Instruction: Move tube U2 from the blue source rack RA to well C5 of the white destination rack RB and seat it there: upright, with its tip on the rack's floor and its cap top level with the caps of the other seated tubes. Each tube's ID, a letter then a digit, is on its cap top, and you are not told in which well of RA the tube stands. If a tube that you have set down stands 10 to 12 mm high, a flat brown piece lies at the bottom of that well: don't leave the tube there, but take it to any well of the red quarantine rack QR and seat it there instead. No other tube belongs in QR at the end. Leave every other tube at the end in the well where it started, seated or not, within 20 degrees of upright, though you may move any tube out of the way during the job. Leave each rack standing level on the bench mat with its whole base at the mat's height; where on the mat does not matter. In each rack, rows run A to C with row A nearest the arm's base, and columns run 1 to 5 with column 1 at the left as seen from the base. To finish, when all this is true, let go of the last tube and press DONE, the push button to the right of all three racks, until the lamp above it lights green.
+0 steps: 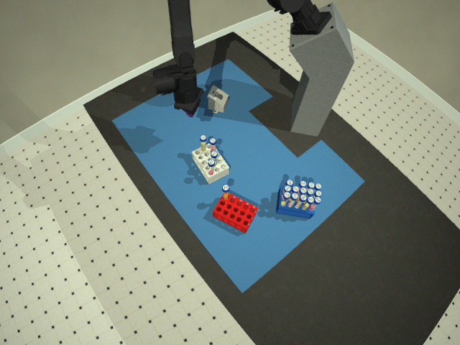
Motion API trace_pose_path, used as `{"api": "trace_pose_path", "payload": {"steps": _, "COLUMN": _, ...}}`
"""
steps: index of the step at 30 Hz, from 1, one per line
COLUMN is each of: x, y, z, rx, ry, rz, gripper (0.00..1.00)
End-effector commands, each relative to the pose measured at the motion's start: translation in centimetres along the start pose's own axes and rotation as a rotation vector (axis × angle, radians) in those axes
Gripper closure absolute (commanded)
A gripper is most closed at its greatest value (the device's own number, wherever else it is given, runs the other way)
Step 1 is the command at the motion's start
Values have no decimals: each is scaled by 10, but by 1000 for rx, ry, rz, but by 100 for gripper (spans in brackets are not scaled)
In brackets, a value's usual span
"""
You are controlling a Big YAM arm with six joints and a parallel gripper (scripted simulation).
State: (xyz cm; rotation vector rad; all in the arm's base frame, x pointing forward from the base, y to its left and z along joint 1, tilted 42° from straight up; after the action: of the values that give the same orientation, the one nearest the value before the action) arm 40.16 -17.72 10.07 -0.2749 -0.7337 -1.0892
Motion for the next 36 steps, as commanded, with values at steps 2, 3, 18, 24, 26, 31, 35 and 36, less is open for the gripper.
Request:
{"api": "trace_pose_path", "payload": {"steps": 2, "x": -5, "y": 3, "z": 6, "rx": 6, "ry": 11, "rz": 42, "gripper": 100}}
{"api": "trace_pose_path", "payload": {"steps": 3, "x": -4, "y": 3, "z": 5, "rx": 6, "ry": 9, "rz": 40, "gripper": 100}}
{"api": "trace_pose_path", "payload": {"steps": 18, "x": 34, "y": -42, "z": 7, "rx": 1, "ry": -5, "rz": 19, "gripper": 100}}
{"api": "trace_pose_path", "payload": {"steps": 24, "x": 50, "y": -60, "z": 8, "rx": 2, "ry": -8, "rz": 19, "gripper": 100}}
{"api": "trace_pose_path", "payload": {"steps": 26, "x": 53, "y": -62, "z": 8, "rx": 2, "ry": -9, "rz": 18, "gripper": 100}}
{"api": "trace_pose_path", "payload": {"steps": 31, "x": 57, "y": -73, "z": 8, "rx": 0, "ry": -6, "rz": 20, "gripper": 100}}
{"api": "trace_pose_path", "payload": {"steps": 35, "x": 64, "y": -87, "z": 8, "rx": 0, "ry": -7, "rz": 20, "gripper": 100}}
{"api": "trace_pose_path", "payload": {"steps": 36, "x": 66, "y": -91, "z": 8, "rx": 0, "ry": -7, "rz": 20, "gripper": 100}}
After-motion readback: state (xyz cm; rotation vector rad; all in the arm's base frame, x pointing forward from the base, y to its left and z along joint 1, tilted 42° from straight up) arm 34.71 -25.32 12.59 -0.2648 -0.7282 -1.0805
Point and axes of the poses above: the point where the finger pads meet when closed, its own z axis back along the fingers, its own y axis across the jaws, x = y × z, the point moved 10 cm from there along z, back along the fingers, and after that the axes turned 4 degrees about -z, right-handed, at the moved point
